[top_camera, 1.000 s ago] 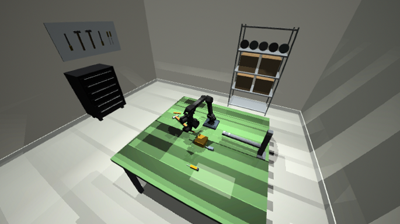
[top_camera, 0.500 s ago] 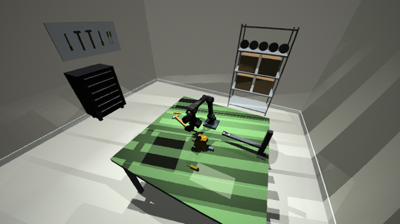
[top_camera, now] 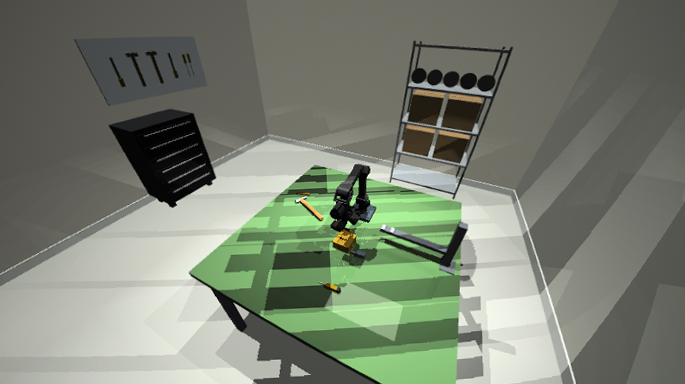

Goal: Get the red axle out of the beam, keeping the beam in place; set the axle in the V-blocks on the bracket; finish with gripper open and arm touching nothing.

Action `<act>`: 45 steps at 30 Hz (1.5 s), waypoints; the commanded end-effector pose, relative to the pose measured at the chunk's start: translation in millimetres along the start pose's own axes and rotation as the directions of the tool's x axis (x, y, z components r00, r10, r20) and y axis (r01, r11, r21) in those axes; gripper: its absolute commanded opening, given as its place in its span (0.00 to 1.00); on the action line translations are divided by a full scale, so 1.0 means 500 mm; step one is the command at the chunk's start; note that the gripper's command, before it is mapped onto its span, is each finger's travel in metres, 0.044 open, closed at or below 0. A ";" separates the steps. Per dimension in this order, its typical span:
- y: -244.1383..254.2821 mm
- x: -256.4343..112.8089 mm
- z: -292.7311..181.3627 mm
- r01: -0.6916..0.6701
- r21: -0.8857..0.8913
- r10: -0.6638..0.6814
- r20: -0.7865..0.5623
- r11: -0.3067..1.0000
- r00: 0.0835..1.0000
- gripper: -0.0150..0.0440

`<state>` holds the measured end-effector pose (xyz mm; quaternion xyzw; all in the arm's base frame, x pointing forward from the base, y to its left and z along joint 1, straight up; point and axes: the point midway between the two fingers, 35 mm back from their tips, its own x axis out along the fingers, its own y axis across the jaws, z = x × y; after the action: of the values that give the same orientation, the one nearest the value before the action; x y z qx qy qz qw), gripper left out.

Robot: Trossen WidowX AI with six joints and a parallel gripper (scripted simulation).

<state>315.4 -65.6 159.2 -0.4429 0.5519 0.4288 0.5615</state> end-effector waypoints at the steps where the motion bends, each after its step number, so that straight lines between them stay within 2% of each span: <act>1: 0.008 -0.004 0.038 0.008 0.006 -0.008 0.000 1.000 1.000 0.25; 22: 0.095 -0.004 0.247 0.004 0.006 -0.004 0.009 1.000 1.000 0.25; 45: 0.261 -0.005 0.416 -0.003 0.006 0.003 0.016 1.000 1.000 0.25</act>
<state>246.7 158.3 156.7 -0.4373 0.5510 0.4344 0.5625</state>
